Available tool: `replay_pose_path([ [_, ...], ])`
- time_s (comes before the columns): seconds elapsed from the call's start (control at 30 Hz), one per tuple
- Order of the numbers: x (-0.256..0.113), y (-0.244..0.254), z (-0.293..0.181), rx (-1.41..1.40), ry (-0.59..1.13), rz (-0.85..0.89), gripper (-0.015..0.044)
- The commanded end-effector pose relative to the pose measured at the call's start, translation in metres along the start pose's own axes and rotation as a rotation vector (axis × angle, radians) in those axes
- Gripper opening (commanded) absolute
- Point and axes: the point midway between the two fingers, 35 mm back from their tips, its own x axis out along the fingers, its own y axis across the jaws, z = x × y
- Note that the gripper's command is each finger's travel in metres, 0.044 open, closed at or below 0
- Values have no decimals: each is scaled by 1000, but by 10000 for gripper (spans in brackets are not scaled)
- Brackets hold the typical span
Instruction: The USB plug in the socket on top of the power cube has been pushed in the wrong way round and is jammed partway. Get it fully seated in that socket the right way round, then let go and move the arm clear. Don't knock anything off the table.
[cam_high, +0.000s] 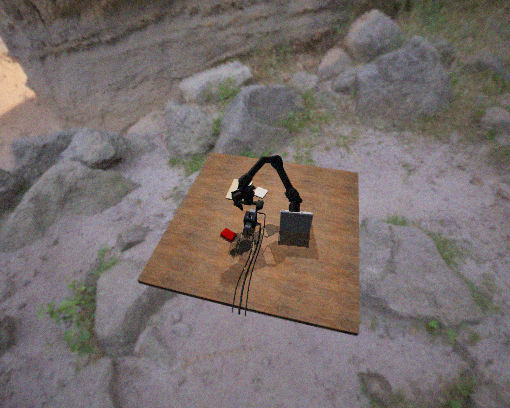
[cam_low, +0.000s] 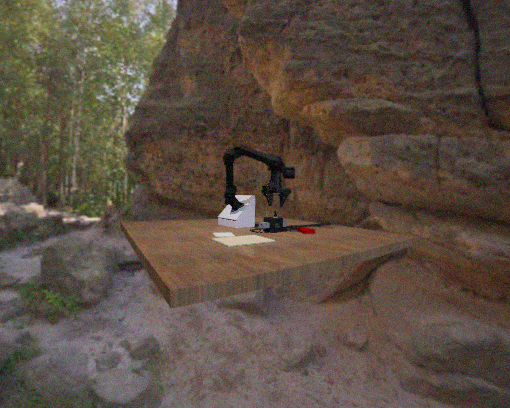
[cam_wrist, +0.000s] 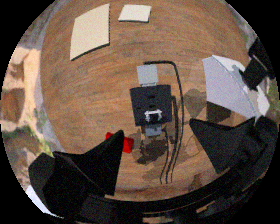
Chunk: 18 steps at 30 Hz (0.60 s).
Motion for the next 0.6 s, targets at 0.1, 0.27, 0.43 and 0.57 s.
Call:
replay_pose_path([
  [0.1, 0, 0, 1, 29, 6, -6, 440],
  [0.27, 4, 0, 1, 29, 6, -6, 440],
  [0.43, 8, 0, 1, 30, 6, -6, 440],
  [0.57, 12, 0, 1, 30, 6, -6, 440],
])
